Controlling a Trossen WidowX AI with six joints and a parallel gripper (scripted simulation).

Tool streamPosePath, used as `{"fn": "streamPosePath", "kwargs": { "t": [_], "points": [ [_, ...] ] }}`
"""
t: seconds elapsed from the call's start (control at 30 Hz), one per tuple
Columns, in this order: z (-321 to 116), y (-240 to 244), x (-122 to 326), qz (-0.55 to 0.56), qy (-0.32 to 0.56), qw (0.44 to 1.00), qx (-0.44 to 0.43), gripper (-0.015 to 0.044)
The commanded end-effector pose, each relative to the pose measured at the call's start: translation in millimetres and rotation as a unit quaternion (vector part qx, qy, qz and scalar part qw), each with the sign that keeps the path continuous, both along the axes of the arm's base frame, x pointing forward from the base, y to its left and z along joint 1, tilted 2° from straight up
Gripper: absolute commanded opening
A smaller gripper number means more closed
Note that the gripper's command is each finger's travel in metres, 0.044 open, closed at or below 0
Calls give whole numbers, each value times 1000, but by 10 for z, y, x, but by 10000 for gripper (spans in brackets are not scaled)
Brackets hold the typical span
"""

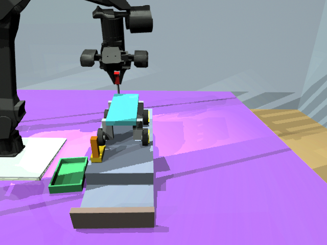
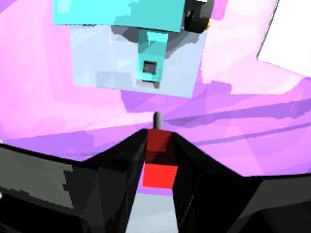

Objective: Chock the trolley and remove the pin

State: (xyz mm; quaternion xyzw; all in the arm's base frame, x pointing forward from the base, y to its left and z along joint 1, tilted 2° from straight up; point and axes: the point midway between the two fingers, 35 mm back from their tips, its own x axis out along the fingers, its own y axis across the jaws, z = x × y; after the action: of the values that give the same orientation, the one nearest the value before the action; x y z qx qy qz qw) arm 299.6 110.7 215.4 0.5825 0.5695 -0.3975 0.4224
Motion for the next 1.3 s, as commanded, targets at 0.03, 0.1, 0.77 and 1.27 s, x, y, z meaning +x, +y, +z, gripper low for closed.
{"fn": "streamPosePath", "kwargs": {
  "t": [0.03,0.1,0.77,1.27],
  "points": [
    [-10,9,-177,-1,-1,1000,1,0],
    [-14,11,-235,-1,-1,1000,1,0],
    [-39,35,-717,-1,2,1000,1,0],
    [-143,-456,-680,-1,2,1000,-2,0]
  ]
}}
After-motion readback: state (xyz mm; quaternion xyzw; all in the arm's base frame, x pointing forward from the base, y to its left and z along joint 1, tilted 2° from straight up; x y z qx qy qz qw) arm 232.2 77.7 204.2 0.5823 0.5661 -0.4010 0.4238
